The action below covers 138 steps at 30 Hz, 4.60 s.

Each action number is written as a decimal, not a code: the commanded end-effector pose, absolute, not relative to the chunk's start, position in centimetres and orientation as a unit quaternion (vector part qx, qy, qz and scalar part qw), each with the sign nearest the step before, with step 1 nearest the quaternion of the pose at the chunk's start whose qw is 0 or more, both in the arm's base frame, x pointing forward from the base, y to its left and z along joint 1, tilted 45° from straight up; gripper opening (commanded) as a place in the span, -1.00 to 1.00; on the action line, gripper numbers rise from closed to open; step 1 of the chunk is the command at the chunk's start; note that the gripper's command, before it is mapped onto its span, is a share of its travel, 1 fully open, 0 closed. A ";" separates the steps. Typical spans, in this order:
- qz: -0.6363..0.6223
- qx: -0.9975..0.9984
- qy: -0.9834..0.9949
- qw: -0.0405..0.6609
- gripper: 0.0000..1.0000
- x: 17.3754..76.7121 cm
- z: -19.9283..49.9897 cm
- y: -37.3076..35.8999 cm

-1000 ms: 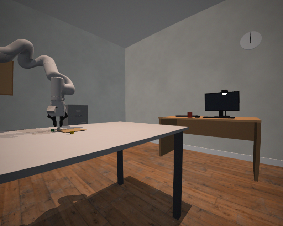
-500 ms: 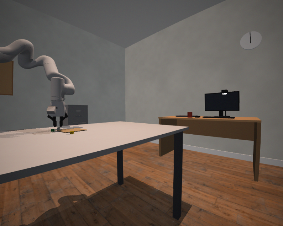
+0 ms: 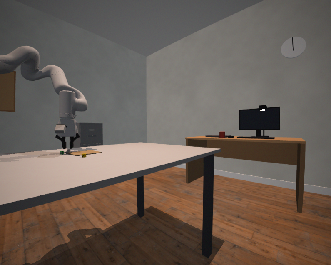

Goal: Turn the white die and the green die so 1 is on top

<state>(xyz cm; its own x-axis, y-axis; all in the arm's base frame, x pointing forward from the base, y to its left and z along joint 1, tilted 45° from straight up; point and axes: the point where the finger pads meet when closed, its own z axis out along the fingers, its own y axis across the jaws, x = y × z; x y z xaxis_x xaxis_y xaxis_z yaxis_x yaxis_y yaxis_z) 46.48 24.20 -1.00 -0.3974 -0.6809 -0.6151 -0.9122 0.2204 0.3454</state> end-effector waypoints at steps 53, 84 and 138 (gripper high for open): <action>0.342 -0.522 0.763 0.170 -0.38 46.6 -1.0 24.2; 0.342 -0.522 0.763 0.170 -0.38 46.5 -2.1 25.3; 0.342 -0.522 0.763 0.170 -0.78 46.4 -2.3 25.5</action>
<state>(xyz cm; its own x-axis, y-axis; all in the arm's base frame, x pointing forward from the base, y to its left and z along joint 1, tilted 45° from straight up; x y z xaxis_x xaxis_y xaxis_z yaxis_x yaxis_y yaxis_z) 46.36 25.57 -2.38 -0.3974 -0.6809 -0.6152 -0.9122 0.2204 0.3453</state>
